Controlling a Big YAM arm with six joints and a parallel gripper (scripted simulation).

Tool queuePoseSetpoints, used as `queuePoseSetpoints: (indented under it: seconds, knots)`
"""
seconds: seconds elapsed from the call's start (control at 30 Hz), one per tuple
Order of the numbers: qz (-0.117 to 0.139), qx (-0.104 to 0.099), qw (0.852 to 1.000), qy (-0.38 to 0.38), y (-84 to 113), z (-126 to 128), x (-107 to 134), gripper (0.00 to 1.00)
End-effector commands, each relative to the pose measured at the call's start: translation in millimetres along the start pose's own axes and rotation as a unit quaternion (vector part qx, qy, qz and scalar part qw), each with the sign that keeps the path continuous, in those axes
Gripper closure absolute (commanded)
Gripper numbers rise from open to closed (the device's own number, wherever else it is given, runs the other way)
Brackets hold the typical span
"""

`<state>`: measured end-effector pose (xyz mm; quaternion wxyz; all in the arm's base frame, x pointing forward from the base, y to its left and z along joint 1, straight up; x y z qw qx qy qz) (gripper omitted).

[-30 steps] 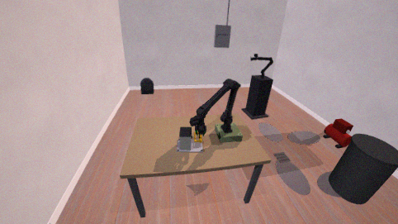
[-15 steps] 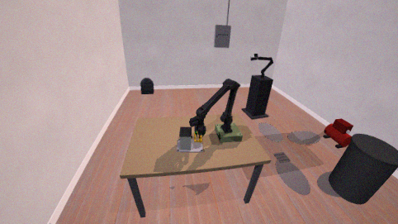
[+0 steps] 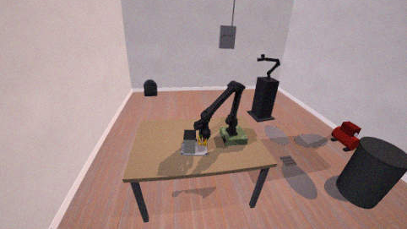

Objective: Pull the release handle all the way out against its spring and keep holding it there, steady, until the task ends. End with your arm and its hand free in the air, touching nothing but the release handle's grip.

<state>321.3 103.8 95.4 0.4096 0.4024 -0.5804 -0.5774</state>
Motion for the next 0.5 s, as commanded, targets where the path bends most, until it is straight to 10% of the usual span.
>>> queuePoseSetpoints:
  seconds: [0.0,0.47]
  knots:
    - [-0.001,-0.001,1.0,0.007,-6.7,-1.6,-4.0,0.48]
    - [-0.001,-0.001,1.0,0.006,-7.8,-1.8,-3.2,0.48]
Point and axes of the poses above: the point where the finger pads meet when closed, its own y axis back along the fingers, its own z axis across the jaws, x = y × z, the point moved 5 cm from there along y, back along the fingers, and after that the axes turned 6 degrees about -y, right-handed, at the moved point
